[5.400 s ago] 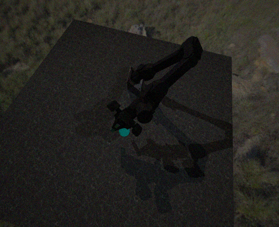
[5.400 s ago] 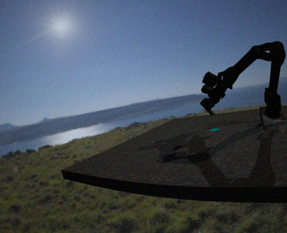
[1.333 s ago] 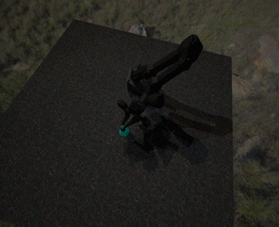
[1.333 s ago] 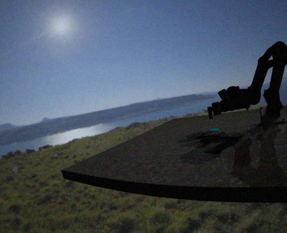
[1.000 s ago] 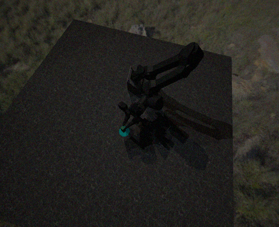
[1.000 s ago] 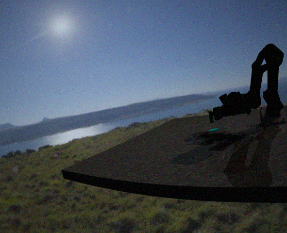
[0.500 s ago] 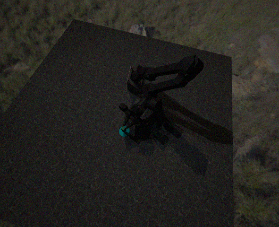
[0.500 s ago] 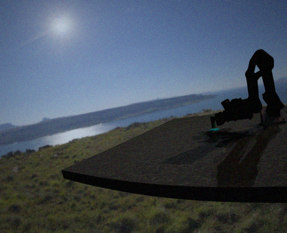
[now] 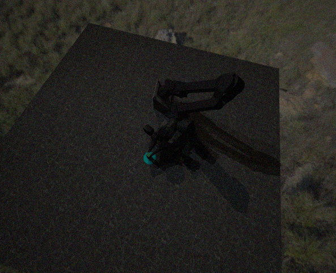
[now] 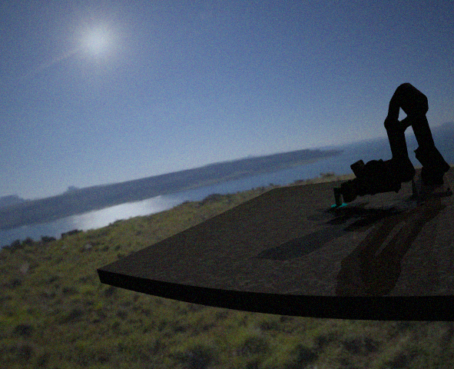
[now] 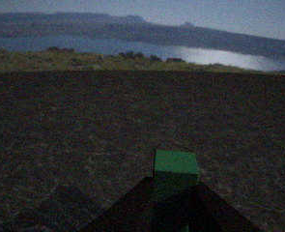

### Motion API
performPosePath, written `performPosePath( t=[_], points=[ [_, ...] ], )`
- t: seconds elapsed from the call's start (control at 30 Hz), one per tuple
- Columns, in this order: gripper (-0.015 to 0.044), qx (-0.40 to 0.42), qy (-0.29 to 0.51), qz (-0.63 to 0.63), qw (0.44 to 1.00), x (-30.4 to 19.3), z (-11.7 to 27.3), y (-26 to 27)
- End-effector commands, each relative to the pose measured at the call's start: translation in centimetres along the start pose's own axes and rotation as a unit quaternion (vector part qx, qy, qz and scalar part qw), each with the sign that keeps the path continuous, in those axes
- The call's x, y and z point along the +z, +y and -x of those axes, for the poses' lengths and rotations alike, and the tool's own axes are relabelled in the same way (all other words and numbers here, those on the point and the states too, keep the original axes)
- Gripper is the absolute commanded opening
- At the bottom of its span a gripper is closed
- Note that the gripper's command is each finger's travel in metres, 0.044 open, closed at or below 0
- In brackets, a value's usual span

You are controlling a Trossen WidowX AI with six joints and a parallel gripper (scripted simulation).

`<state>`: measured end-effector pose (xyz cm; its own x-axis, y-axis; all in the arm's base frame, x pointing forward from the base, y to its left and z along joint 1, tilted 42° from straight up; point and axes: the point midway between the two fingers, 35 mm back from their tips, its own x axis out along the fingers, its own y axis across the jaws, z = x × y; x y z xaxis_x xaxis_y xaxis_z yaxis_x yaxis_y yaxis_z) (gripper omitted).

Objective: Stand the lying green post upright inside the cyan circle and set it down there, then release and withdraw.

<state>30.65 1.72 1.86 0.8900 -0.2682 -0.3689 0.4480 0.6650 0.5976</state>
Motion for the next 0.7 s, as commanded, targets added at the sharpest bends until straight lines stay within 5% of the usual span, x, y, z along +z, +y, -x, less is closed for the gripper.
performPosePath(
  t=[0.0, 0.37, 0.67],
  points=[
    [0.0101, 0.0, -0.002, -0.003, 1.0, 0.0, 0.0, 0.0],
    [0.039, 0.0, -0.002, -0.003, 1.0, 0.0, 0.0, 0.0],
    [0.04, -0.002, -0.001, -0.004, 1.0, 2.4, -0.3, 0.3]
  ],
)
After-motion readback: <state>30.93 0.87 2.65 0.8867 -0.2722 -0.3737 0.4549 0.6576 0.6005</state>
